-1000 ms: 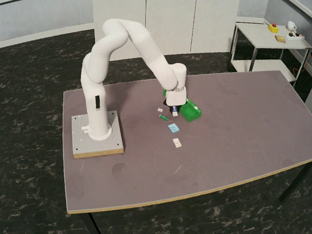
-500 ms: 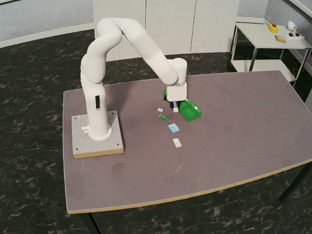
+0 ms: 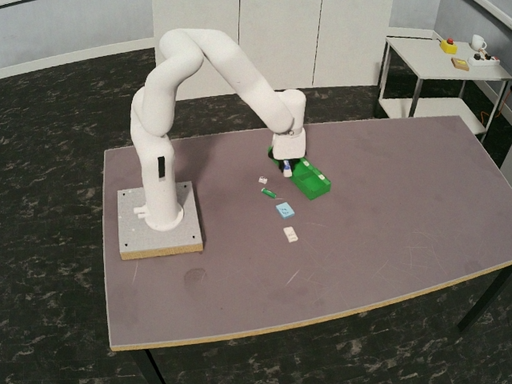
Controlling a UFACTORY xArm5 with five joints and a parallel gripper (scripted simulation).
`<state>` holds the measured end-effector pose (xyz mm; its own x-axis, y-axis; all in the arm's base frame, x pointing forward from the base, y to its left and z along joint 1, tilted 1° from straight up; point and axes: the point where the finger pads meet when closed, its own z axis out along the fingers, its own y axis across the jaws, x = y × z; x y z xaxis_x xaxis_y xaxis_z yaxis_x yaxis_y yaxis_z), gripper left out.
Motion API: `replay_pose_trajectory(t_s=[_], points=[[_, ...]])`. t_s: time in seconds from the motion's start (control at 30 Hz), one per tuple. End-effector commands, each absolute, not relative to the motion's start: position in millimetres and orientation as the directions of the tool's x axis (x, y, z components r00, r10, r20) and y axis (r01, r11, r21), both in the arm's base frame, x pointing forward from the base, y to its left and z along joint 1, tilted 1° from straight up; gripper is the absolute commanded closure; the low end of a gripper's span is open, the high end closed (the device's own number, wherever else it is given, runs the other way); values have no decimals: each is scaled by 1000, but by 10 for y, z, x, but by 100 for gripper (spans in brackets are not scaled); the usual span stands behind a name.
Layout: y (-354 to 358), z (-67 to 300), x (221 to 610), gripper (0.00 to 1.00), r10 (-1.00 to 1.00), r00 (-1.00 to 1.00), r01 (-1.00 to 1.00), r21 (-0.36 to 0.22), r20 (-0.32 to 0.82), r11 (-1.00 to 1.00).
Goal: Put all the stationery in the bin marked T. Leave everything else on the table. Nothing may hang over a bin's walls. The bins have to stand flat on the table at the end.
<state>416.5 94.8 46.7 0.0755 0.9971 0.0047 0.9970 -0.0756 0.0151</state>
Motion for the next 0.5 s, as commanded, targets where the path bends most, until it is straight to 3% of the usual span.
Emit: replay_pose_trajectory(t_s=[0.0,0.17,0.47], points=[[1054,476,4206,81,997,78,997,17,4,-78],[1297,479,4262,81,997,78,997,17,5,-78],[1825,485,4382,81,955,-297,955,19,3,297]])
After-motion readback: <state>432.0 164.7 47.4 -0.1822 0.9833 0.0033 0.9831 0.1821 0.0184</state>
